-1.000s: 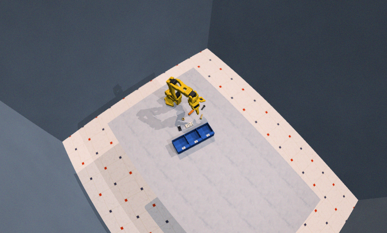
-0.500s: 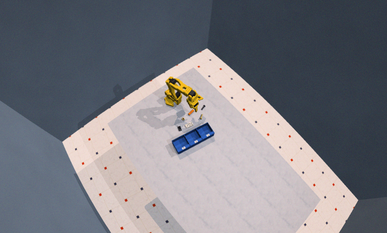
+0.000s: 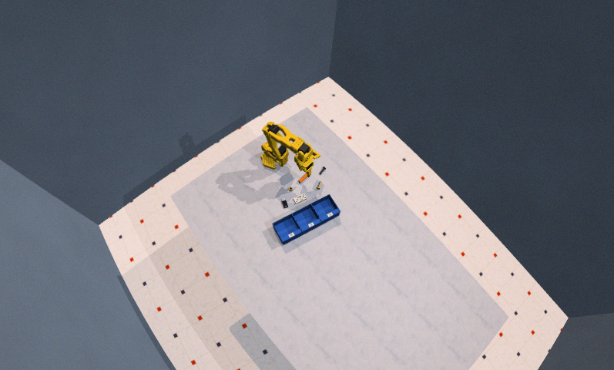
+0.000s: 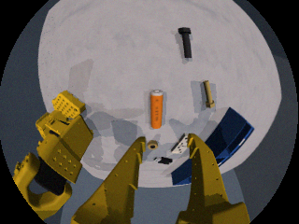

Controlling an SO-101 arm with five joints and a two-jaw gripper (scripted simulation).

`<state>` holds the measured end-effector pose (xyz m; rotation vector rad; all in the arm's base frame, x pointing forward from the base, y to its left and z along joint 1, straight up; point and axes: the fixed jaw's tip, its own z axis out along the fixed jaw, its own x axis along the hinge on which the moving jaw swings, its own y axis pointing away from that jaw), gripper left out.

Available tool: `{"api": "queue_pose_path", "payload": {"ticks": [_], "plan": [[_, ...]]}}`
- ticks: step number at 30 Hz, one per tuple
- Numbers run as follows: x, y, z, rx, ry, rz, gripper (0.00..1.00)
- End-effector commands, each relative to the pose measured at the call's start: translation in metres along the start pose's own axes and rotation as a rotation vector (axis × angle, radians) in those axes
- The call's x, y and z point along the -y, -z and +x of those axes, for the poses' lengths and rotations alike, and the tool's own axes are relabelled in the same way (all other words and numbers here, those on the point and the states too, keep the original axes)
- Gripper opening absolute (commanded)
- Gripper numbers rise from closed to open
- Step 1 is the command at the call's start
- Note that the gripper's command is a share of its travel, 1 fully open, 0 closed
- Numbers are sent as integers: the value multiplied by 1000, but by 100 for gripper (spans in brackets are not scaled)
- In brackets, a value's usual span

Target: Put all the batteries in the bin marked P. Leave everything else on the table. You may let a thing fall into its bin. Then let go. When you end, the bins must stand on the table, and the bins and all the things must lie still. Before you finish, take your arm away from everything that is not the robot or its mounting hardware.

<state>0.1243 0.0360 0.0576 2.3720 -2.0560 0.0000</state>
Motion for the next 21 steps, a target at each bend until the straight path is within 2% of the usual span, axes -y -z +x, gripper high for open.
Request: {"api": "queue_pose_path", "payload": {"ticks": [1,12,21], "plan": [[0,3,-1,4,15,19,21],[0,2,-1,4,15,19,21],[2,-8,-1,4,15,19,21]]}}
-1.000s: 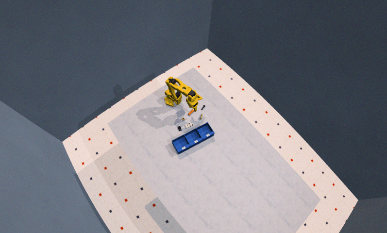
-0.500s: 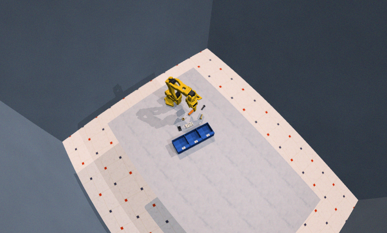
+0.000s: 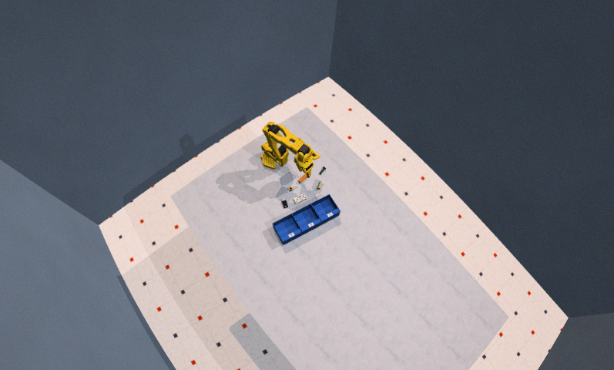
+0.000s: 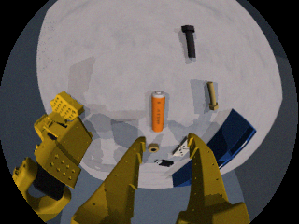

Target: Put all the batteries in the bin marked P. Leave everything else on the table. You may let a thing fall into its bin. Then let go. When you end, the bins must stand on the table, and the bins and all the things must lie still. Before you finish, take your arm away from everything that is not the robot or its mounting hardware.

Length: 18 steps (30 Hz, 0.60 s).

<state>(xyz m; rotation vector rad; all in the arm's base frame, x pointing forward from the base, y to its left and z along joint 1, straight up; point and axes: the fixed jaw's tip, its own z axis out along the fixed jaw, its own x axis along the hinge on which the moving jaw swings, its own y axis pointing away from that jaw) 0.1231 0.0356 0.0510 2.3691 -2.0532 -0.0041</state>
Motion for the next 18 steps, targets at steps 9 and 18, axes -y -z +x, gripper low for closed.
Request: {"api": "queue_pose_path", "payload": {"ticks": [9,18], "plan": [[5,-17,-2,5,15,24,21],[4,-30,-2,5,15,24,21]]}}
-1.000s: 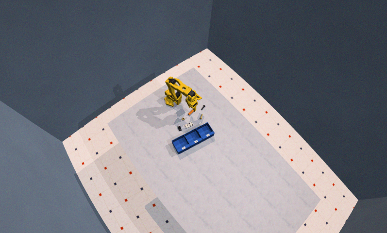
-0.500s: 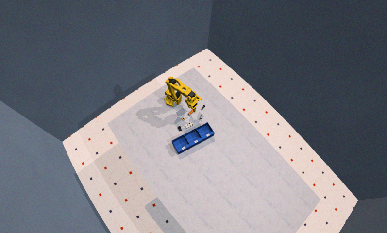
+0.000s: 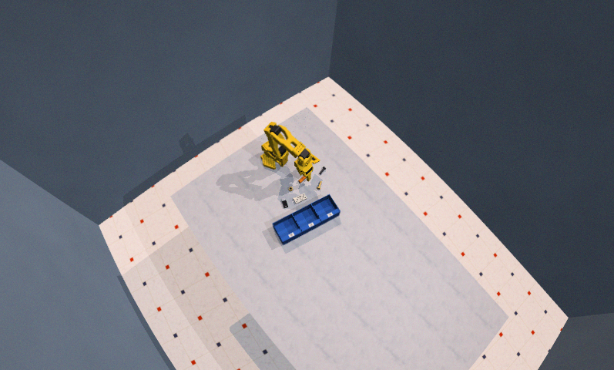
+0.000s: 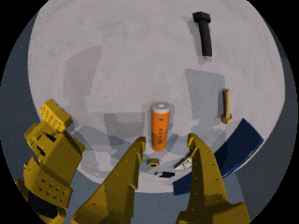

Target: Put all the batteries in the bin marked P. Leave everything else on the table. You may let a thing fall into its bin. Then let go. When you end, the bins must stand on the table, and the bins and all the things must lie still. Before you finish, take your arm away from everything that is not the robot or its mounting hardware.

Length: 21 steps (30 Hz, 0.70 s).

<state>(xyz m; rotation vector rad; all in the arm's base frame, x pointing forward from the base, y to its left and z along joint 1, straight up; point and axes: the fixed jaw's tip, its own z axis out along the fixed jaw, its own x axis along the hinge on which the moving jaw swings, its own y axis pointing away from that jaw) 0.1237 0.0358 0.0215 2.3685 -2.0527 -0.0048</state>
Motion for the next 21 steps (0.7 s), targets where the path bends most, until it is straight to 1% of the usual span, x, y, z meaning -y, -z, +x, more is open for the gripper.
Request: {"api": "queue_pose_path", "payload": {"ticks": [1,8,17,18,21], "plan": [[3,-2,-1,5,15,25,21],[2,-9,-1,5,15,25,21],[2,-11,-1,5,15,25,21],[2,-14,-1,4,14,19,21],[2,-14,-1,4,14,19,21]]}}
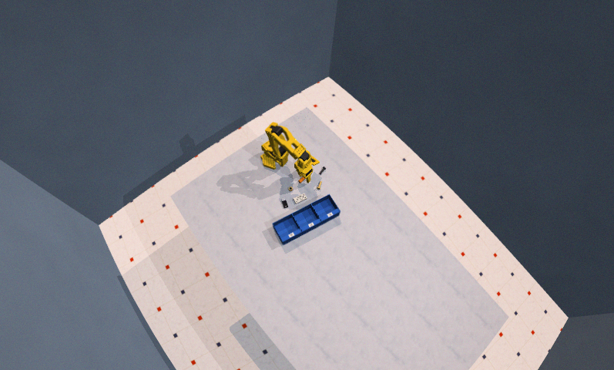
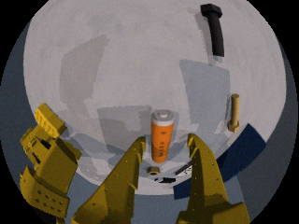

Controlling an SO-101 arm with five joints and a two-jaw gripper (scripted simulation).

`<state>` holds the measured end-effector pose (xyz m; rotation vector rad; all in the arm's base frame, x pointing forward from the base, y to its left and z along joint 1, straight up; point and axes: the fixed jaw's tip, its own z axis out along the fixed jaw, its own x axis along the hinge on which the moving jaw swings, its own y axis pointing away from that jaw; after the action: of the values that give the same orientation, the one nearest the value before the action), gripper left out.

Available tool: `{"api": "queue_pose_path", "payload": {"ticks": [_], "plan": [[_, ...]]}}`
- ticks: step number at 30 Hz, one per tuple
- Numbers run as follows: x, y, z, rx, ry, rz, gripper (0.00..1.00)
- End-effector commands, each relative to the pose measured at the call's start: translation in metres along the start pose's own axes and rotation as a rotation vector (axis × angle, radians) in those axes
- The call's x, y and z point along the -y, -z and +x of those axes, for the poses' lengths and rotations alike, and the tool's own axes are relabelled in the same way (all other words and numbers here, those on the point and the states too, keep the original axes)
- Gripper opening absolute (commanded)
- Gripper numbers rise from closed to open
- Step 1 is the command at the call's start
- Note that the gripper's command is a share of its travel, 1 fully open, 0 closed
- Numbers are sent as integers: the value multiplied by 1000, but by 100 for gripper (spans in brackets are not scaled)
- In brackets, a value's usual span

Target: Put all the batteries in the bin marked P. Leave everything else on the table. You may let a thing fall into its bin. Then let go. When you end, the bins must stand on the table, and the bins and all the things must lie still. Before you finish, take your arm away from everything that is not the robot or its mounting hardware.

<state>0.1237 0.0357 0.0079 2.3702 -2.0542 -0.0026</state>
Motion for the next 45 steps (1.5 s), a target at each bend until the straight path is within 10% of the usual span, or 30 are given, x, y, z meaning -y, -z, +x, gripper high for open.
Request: {"api": "queue_pose_path", "payload": {"ticks": [1,45], "plan": [[2,0,-1,4,14,16,21],[2,0,-1,4,14,16,4]]}}
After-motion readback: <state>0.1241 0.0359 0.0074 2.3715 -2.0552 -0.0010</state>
